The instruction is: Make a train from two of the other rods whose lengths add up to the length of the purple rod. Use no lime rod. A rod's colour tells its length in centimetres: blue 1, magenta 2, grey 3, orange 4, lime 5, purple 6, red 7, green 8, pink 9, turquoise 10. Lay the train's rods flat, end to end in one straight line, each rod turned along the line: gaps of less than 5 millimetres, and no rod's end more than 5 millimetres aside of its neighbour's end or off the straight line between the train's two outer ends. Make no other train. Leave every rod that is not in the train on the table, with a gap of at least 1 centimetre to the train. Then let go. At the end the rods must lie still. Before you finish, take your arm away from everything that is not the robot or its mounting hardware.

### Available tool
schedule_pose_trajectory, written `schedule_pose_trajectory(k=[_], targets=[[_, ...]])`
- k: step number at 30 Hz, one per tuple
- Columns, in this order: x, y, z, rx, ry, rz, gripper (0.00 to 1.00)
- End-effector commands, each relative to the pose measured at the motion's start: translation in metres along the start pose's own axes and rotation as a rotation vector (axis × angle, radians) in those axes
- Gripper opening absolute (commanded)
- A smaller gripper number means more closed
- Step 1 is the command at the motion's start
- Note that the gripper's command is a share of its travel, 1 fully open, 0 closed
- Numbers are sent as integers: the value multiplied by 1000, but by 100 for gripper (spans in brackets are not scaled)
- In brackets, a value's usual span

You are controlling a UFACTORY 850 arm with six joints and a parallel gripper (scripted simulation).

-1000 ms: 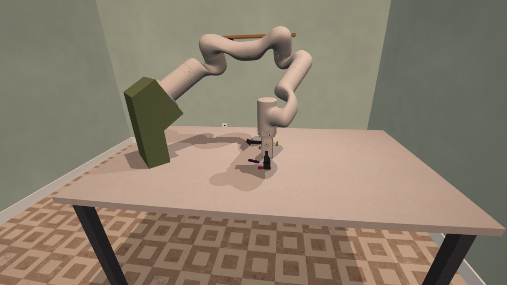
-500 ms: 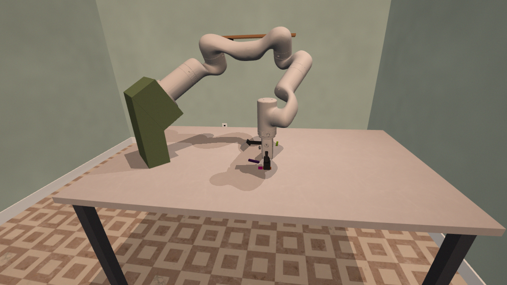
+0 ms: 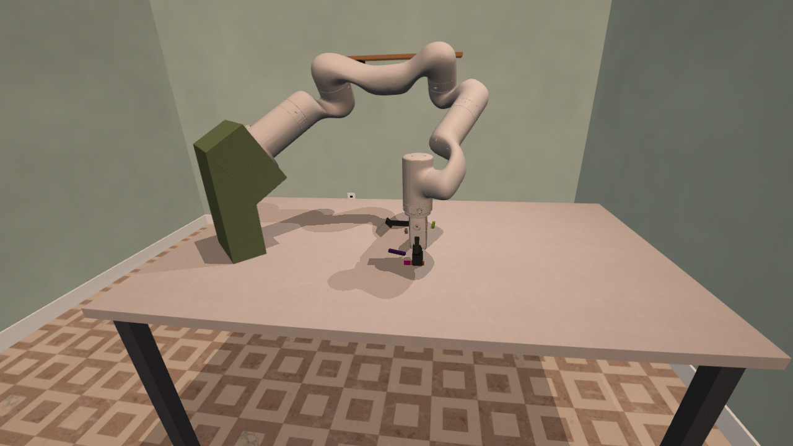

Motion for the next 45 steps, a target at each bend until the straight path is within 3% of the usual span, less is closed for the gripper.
schedule_pose_trajectory(k=[1,10,23,36,45], targets=[[0,0,0,0,-1,-1,4],[0,0,0,0,-1,-1,4],[0,0,0,0,-1,-1,24],[-1,0,0,0,-1,-1,24],[-21,0,0,0,-1,-1,24]])
Point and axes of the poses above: the point where the finger pads meet when closed, its own x axis out along the fingers, its own y axis across the jaws, z = x × y, the point moved 8 cm from there along -x, back along the fingers, and after that the axes turned 4 degrees about -x, right-handed, at the moved point
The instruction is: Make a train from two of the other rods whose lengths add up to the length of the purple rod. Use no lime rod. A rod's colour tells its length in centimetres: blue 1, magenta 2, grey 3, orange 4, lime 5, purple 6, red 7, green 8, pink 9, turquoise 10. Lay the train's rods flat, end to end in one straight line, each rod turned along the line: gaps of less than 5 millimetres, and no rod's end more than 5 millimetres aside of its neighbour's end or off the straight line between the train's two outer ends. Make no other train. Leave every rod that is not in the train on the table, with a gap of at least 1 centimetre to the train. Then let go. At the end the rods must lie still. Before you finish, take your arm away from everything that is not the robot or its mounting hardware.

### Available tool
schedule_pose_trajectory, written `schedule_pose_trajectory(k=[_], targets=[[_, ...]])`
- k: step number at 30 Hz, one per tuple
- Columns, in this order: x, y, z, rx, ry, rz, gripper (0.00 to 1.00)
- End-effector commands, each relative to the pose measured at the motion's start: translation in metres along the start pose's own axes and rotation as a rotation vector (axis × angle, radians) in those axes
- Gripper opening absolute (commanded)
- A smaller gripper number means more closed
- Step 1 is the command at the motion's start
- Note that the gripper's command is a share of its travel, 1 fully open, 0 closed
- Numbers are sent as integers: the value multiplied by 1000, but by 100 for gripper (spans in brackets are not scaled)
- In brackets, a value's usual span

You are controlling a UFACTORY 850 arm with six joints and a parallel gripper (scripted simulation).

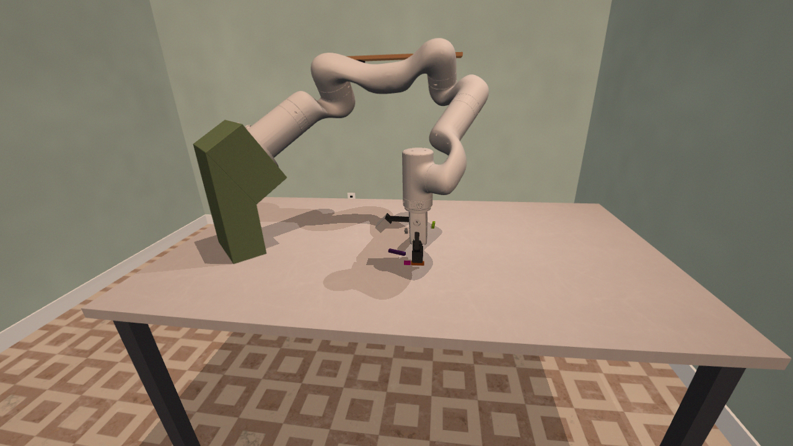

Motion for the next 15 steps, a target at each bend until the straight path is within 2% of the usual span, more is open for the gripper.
schedule_pose_trajectory(k=[1,10,15], targets=[[-12,0,0,0,0,0,24],[-59,0,0,0,0,0,24],[-72,0,0,0,0,0,24]])
Point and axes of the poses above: the point where the finger pads meet when closed, its own x axis out along the fingers, its own y axis across the jaws, z = x × y, the point moved 8 cm from there along -x, back along the fingers, and after that the axes turned 4 degrees about -x, right-handed, at the moved point
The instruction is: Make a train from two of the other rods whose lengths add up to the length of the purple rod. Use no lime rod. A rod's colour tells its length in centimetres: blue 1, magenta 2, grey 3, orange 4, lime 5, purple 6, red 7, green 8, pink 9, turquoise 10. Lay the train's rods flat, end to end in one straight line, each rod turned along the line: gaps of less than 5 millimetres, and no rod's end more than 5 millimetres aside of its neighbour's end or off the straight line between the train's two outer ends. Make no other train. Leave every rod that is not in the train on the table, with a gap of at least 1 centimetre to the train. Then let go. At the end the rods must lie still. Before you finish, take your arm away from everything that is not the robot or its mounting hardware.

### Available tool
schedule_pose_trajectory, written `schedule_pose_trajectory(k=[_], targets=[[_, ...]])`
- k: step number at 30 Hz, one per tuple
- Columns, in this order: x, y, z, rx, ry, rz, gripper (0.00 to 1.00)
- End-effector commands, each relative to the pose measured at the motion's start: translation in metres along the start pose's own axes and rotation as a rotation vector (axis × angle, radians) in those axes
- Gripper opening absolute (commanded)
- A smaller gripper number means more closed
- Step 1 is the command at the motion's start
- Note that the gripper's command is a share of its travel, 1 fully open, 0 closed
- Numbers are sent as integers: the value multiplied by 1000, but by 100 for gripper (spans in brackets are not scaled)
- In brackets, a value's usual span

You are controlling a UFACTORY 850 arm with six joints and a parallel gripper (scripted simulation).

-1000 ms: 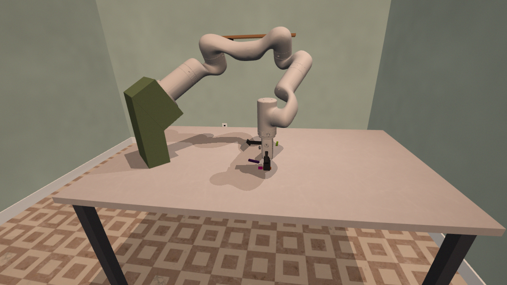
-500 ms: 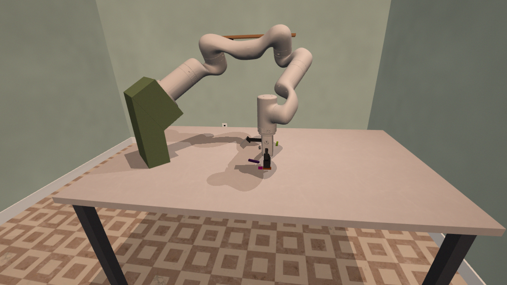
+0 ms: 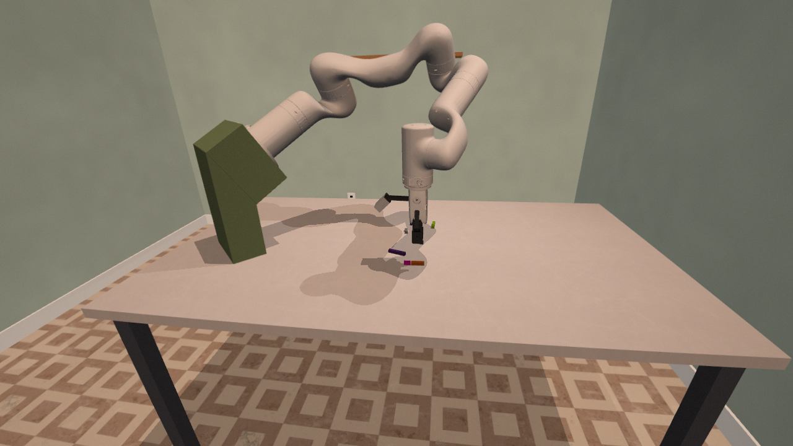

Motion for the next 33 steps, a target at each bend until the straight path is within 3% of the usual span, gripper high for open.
schedule_pose_trajectory(k=[1,7,8,33], targets=[[-7,0,0,0,0,0,24],[-12,0,0,0,0,0,24],[-12,0,0,0,0,0,100],[-17,0,0,0,0,0,100]])
Point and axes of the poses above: the point where the finger pads meet when closed, its own x axis out along the fingers, its own y axis across the jaws, z = x × y, the point moved 8 cm from there along -x, back along the fingers, and after that the axes turned 4 degrees about -x, right-handed, at the moved point
